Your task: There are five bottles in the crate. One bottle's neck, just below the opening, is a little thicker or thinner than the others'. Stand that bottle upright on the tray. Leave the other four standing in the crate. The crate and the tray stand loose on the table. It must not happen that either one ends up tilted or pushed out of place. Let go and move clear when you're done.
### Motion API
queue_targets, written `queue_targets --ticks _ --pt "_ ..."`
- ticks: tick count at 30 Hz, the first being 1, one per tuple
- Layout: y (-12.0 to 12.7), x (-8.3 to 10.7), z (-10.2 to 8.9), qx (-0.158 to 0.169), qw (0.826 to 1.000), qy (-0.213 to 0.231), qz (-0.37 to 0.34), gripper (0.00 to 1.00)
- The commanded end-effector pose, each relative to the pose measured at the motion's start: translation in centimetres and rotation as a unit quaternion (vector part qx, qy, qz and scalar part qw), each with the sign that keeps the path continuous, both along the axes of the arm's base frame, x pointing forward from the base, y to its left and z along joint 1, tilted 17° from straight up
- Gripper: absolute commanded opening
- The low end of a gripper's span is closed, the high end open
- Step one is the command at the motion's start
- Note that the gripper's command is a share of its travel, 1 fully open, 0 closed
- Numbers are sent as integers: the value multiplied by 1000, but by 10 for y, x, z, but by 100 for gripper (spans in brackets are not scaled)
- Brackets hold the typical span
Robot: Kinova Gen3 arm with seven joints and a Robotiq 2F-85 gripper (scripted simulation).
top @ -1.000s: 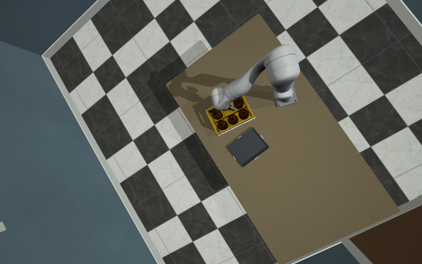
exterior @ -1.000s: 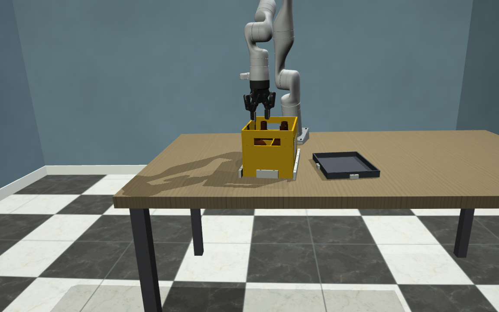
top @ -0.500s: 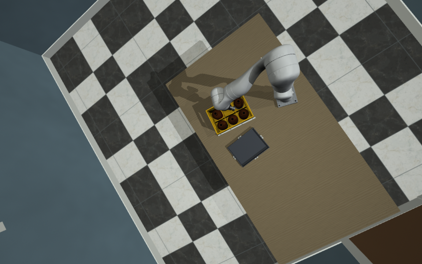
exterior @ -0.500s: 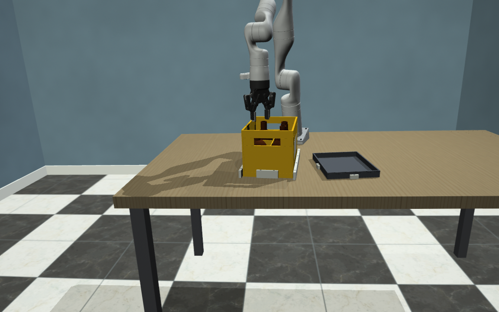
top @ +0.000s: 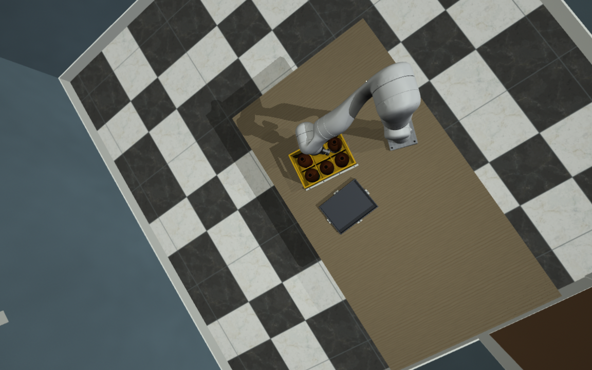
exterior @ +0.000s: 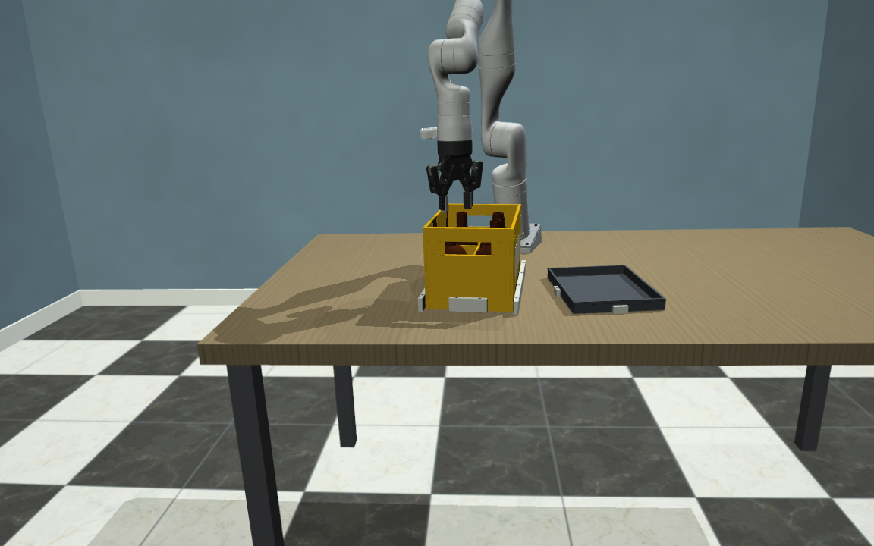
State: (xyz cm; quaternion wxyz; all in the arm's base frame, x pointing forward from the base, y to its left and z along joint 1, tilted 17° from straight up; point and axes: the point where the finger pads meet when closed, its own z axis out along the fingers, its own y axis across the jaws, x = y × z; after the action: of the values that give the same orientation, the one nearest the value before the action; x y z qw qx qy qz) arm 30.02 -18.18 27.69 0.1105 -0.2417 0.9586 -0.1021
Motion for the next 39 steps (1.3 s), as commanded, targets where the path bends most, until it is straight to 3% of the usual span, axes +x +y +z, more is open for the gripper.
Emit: queue_targets --ticks 1,25,39 --pt "0 0 1 0 1000 -1 0 64" --pt "-1 2 -5 0 1000 -1 0 64" --pt "-3 6 -20 0 1000 -1 0 64"
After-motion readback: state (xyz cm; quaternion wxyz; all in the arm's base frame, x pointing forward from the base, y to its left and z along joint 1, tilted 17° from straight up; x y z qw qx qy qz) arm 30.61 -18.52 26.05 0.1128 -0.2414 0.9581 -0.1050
